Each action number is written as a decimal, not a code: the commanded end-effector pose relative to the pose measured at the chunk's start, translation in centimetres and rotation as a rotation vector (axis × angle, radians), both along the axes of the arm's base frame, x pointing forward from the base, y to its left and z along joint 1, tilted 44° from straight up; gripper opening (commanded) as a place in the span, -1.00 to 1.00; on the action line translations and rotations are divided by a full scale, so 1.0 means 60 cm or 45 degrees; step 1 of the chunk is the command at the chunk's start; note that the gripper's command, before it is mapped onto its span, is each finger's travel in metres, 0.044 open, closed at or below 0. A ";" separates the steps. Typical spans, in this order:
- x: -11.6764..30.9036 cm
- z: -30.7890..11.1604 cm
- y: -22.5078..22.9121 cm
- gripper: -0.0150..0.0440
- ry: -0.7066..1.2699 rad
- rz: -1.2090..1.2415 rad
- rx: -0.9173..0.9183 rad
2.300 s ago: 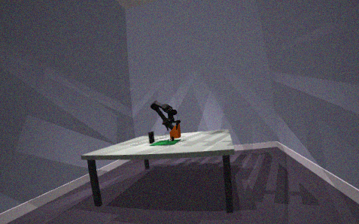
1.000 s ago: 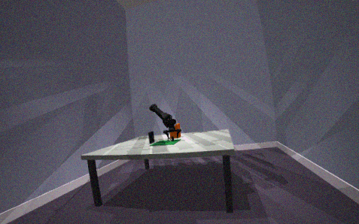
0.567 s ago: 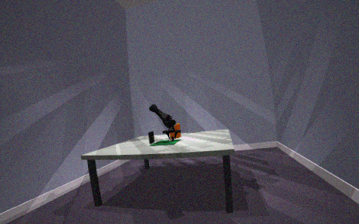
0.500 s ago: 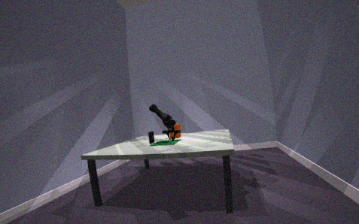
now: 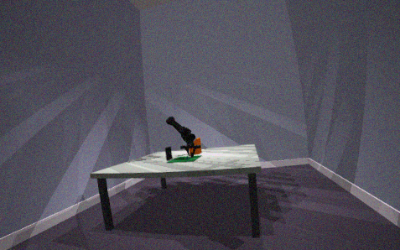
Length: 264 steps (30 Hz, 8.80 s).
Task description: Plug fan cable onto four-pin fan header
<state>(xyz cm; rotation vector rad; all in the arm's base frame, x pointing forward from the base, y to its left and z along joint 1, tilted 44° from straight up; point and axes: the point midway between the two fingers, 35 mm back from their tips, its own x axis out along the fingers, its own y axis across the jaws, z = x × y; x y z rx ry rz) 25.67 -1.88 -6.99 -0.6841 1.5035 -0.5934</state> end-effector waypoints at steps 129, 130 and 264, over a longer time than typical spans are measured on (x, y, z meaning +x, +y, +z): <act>-0.001 -0.014 0.021 -0.49 -0.001 -0.004 0.077; -0.001 -0.014 0.021 -0.49 -0.001 -0.004 0.077; -0.015 -0.005 0.011 -0.49 0.462 0.460 0.077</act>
